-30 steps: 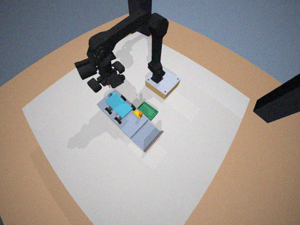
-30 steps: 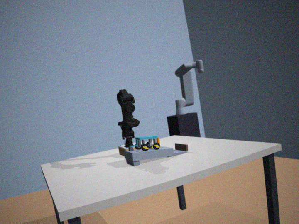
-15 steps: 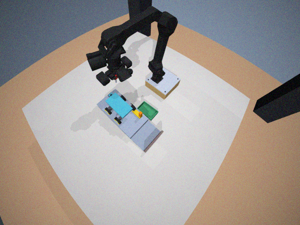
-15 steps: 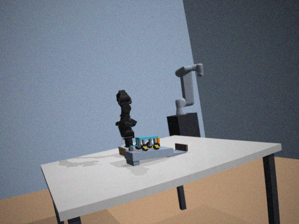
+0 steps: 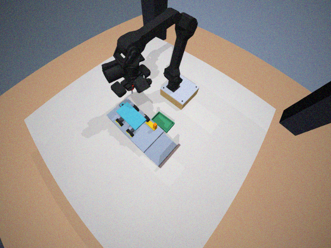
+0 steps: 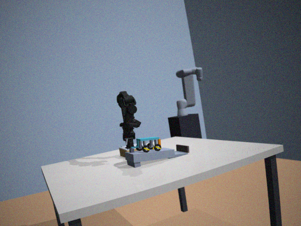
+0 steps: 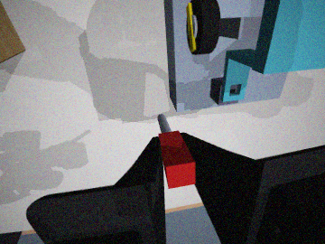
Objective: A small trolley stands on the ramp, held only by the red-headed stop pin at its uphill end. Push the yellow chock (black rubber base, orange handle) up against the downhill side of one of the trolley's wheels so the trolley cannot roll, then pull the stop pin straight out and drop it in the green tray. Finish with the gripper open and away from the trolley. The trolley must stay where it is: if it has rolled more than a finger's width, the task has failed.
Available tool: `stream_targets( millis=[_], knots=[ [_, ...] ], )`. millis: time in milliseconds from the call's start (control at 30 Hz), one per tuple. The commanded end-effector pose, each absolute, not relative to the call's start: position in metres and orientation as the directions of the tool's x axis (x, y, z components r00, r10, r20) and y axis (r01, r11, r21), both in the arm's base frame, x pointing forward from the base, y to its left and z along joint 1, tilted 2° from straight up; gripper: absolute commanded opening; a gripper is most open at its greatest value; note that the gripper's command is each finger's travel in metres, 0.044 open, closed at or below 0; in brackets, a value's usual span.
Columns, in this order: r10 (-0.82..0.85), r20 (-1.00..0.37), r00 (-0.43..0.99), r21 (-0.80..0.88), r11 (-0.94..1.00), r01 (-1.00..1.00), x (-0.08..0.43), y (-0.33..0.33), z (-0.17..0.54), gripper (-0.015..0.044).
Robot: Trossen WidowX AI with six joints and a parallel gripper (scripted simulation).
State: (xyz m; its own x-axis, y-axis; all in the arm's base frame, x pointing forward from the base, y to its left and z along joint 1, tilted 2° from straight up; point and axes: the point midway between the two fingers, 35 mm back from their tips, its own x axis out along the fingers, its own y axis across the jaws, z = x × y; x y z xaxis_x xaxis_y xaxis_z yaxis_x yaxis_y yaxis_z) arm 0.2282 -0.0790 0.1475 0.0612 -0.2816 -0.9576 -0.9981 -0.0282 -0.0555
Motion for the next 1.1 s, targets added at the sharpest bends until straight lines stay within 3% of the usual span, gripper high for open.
stream_targets(
  millis=[0,1067],
  knots=[
    [-0.284,-0.957,0.059,-0.053,-0.027,-0.998,0.227,-0.066,0.145,0.0000],
    [-0.274,-0.960,0.058,-0.053,-0.027,-0.998,0.224,0.047,0.130,0.0000]
  ],
)
